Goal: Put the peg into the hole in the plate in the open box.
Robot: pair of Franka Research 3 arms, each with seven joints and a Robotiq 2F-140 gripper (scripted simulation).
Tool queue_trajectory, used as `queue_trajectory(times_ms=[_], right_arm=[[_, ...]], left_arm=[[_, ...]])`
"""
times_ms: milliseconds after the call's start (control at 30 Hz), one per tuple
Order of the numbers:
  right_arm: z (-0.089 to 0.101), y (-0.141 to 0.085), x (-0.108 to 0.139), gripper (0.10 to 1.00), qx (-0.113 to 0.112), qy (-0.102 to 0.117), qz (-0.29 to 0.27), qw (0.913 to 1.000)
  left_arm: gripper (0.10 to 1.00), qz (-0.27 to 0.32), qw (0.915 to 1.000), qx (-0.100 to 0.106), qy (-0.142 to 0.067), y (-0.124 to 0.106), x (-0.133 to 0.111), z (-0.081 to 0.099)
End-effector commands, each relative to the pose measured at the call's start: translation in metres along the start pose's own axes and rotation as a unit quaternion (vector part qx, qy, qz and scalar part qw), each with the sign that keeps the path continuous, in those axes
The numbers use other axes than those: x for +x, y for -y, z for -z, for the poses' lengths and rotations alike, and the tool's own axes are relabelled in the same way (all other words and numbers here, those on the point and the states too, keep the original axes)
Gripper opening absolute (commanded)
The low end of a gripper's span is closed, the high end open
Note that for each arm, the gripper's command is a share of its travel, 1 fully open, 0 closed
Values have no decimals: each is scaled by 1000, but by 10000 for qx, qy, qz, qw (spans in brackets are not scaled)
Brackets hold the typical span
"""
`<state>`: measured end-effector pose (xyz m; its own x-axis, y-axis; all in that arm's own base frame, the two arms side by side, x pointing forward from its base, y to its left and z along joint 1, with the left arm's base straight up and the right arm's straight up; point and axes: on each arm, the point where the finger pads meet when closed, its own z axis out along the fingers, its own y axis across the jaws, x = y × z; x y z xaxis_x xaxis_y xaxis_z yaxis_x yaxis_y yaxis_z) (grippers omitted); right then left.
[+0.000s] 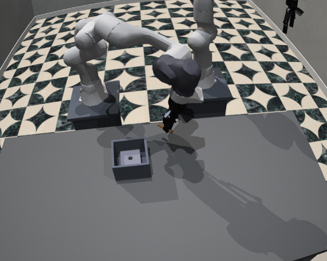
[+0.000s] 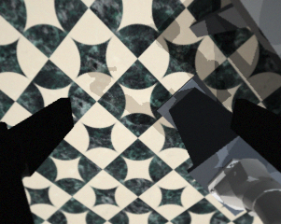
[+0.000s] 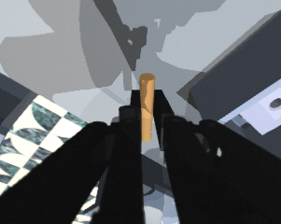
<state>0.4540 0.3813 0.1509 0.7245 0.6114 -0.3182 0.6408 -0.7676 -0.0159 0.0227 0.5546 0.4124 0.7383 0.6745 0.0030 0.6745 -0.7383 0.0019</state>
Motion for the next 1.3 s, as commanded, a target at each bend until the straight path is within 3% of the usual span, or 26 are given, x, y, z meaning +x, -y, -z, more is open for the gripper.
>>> queue_trajectory(times_ms=[0,467,1267], right_arm=[[2,3,6,99,-49,125,-100,9999],[10,12,32,99,-49,125,-100,9999],[4,13,36,99,-49,125,-100,9999]], left_arm=[[1000,30,10000,10,15,0,-1,1],[1000,30,10000,10,15,0,-1,1],[1000,30,10000,10,15,0,-1,1]])
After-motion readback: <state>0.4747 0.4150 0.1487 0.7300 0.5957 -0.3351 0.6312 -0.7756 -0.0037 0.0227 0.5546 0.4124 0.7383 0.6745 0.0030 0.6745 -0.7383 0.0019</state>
